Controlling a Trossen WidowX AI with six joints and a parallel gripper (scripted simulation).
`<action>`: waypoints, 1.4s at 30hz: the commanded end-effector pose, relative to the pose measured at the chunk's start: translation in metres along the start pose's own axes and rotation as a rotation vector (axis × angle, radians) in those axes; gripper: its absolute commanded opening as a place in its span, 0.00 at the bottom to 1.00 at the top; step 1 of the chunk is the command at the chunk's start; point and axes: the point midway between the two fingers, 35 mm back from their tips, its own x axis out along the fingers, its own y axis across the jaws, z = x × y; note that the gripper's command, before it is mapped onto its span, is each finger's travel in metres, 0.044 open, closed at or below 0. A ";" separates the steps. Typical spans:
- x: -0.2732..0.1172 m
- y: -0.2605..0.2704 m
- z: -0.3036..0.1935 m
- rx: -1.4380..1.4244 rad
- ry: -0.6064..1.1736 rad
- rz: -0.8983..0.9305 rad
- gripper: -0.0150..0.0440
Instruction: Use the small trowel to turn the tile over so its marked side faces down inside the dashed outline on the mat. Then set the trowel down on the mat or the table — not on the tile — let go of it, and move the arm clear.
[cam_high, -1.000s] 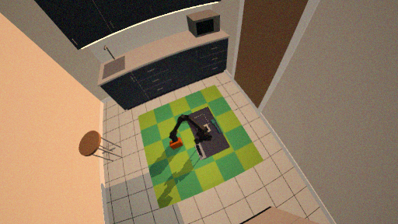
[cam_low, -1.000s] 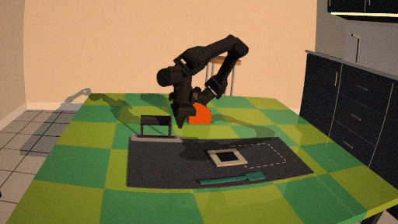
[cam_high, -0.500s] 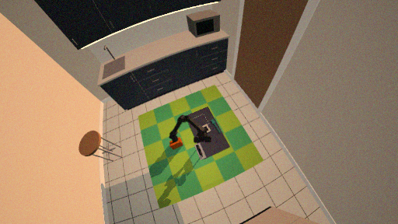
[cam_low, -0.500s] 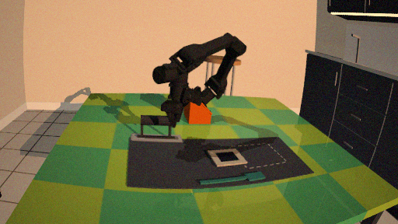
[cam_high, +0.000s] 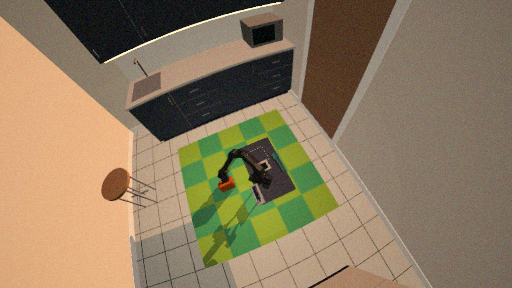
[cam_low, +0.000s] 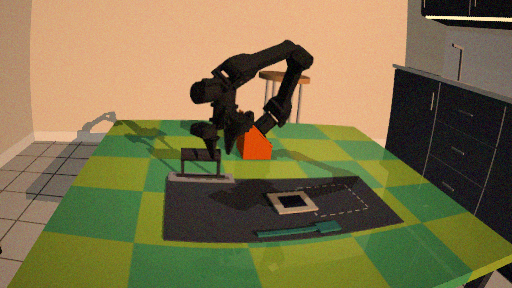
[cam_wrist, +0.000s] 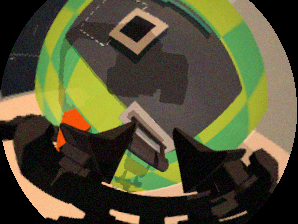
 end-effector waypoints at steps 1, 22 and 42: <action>-0.001 -0.001 -0.006 0.128 0.004 0.001 0.71; -0.008 -0.002 -0.033 0.858 0.006 -0.003 0.71; -0.013 -0.002 -0.059 1.551 0.006 -0.003 0.71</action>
